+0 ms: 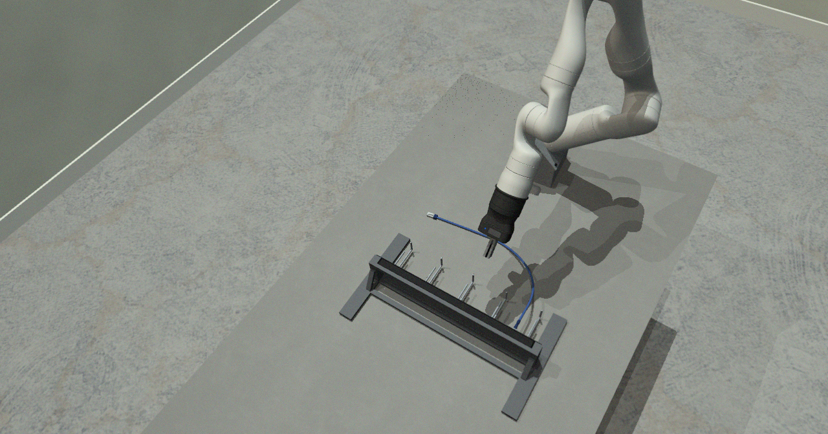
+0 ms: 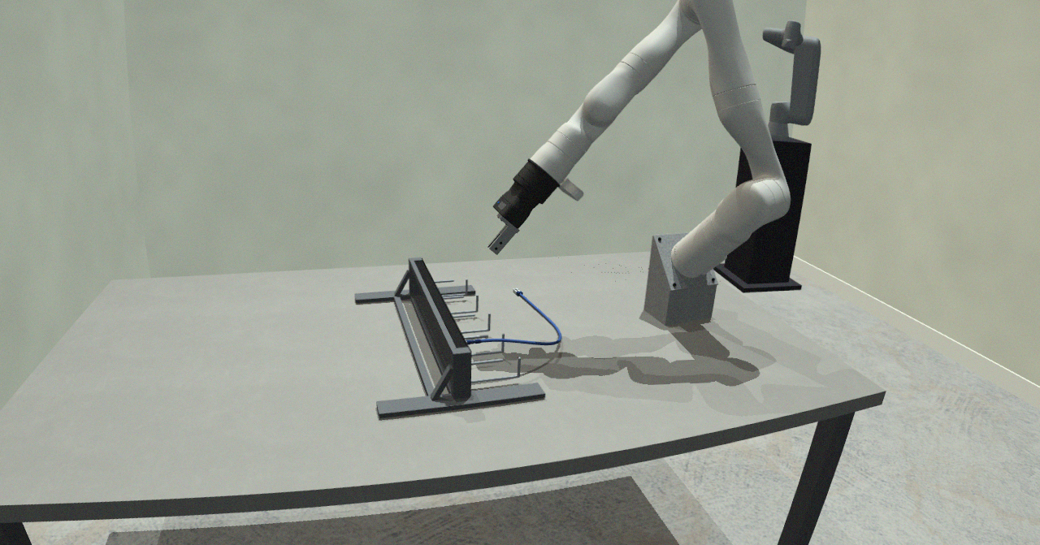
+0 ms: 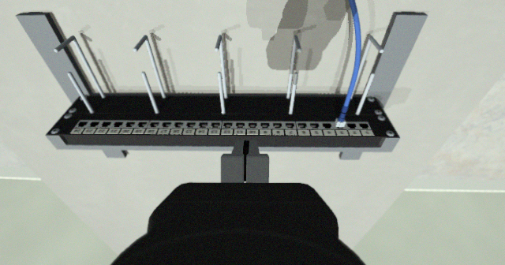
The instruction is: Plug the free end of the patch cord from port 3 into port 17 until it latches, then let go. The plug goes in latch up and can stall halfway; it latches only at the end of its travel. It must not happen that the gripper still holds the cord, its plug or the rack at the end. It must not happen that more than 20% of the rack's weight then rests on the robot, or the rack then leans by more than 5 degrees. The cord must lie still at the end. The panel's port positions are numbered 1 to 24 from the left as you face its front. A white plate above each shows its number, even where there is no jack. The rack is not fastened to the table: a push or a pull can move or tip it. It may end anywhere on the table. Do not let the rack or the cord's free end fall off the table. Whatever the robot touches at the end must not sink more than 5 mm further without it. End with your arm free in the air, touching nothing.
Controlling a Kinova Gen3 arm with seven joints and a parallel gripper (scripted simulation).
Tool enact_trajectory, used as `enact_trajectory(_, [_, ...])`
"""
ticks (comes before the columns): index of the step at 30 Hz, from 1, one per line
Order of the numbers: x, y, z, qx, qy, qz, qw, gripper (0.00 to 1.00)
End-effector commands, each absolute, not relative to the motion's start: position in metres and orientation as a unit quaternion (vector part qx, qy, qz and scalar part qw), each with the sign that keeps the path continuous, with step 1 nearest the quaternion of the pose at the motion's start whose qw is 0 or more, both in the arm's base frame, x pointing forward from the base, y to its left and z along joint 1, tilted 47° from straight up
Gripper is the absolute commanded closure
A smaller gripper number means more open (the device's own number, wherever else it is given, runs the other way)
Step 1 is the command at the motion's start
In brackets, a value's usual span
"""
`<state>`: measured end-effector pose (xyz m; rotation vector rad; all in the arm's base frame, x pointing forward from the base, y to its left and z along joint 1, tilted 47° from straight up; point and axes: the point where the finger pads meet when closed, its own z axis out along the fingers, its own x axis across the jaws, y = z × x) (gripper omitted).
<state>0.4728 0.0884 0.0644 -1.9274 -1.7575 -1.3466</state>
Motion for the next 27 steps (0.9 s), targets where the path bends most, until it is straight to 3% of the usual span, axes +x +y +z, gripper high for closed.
enact_trajectory(1, [0.484, 0.115, 0.048, -0.645, -0.603, -0.457, 0.107, 1.0])
enact_trajectory(9, [0.511, 0.158, 0.02, -0.642, -0.604, -0.46, 0.107, 1.0])
enact_trajectory(27, [0.518, 0.164, 0.012, -0.644, -0.601, -0.46, 0.106, 1.0])
